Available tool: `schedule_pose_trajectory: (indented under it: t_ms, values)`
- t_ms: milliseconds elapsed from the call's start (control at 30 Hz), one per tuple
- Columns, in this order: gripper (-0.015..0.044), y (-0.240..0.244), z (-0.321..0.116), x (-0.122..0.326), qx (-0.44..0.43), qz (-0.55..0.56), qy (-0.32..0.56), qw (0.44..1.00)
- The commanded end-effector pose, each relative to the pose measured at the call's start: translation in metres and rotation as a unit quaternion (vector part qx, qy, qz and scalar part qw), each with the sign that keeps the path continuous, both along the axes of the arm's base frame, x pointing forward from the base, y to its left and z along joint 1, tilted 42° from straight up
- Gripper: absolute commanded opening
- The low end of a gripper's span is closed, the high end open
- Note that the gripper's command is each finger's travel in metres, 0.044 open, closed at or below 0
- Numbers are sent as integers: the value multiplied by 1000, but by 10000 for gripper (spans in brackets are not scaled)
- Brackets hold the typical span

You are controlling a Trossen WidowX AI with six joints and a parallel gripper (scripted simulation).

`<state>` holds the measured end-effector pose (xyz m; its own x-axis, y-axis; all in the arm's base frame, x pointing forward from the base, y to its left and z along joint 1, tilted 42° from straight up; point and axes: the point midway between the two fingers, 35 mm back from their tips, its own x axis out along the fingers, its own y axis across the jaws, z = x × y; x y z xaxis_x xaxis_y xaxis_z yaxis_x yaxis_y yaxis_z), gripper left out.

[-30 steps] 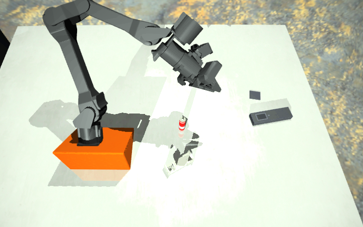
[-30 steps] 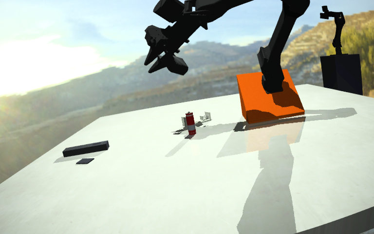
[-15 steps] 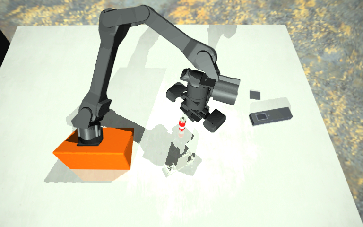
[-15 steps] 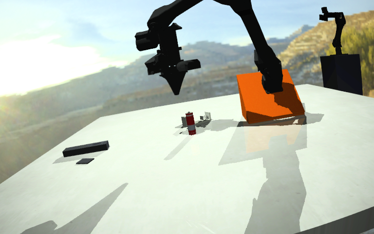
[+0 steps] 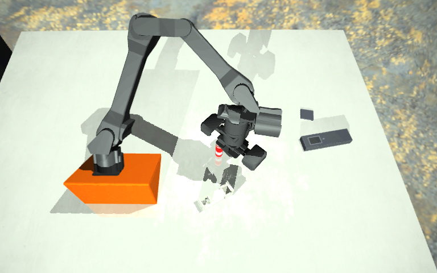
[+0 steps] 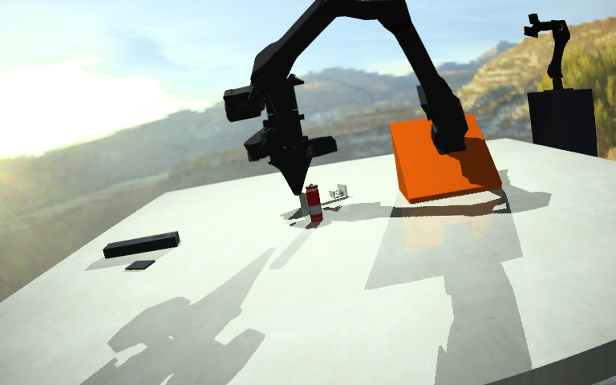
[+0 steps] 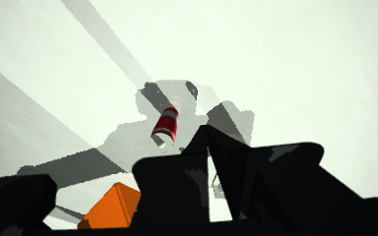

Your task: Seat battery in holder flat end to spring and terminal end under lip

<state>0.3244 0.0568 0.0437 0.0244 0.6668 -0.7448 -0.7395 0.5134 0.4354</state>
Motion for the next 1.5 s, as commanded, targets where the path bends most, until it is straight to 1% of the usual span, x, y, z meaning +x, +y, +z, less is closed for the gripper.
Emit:
schedule_pose_trajectory:
  t_ms: [0, 1333, 1467]
  values:
    - [0, 3, -5, 0, 4, -5, 0, 1000]
    - [0, 37, 23, -47, 5, -5, 1, 1000]
    - [0, 32, 26, -45, 1, -5, 2, 1000]
